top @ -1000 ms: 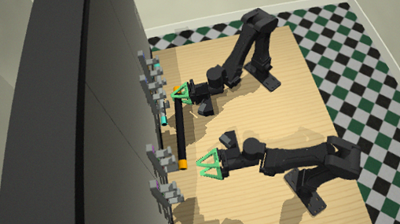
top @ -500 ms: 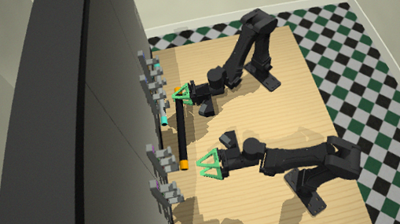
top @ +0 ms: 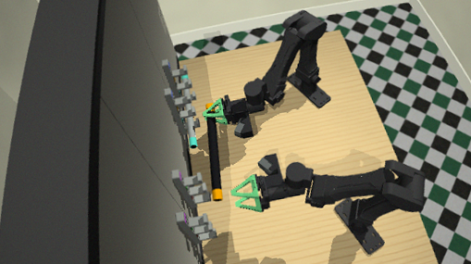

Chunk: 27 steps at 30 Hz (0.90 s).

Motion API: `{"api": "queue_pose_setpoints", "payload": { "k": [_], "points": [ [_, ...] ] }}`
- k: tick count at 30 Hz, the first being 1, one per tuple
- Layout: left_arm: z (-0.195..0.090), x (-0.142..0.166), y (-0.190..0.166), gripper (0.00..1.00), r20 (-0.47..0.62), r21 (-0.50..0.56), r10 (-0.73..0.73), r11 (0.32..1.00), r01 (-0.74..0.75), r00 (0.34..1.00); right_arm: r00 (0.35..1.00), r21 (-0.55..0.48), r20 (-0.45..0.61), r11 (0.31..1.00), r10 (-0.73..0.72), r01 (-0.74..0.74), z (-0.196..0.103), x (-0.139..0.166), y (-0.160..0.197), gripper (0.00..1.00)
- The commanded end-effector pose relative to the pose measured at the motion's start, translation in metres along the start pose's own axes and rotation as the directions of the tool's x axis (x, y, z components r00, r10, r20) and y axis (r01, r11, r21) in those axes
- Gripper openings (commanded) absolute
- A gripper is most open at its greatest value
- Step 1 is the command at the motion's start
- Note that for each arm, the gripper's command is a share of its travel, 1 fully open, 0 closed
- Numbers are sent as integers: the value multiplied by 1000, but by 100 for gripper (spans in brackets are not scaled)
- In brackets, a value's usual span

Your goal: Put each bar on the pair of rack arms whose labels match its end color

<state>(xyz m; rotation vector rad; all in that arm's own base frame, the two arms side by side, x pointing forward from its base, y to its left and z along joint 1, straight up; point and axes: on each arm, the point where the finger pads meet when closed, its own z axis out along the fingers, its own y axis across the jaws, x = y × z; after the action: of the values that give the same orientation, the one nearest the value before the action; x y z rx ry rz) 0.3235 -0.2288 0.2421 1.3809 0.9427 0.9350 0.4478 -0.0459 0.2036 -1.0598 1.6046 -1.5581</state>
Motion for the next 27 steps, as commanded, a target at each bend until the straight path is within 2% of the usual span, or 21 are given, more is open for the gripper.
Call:
{"api": "queue_pose_setpoints", "payload": {
  "k": [1,27],
  "points": [
    [-3,4,6,100,-3,-17,-9,1000,9,1000,997,78,3,993,83,-83,-1,3,-26,0],
    [-3,4,6,100,-3,-17,-9,1000,9,1000,997,79,3,993,83,-83,-1,6,-35,0]
  ]
}}
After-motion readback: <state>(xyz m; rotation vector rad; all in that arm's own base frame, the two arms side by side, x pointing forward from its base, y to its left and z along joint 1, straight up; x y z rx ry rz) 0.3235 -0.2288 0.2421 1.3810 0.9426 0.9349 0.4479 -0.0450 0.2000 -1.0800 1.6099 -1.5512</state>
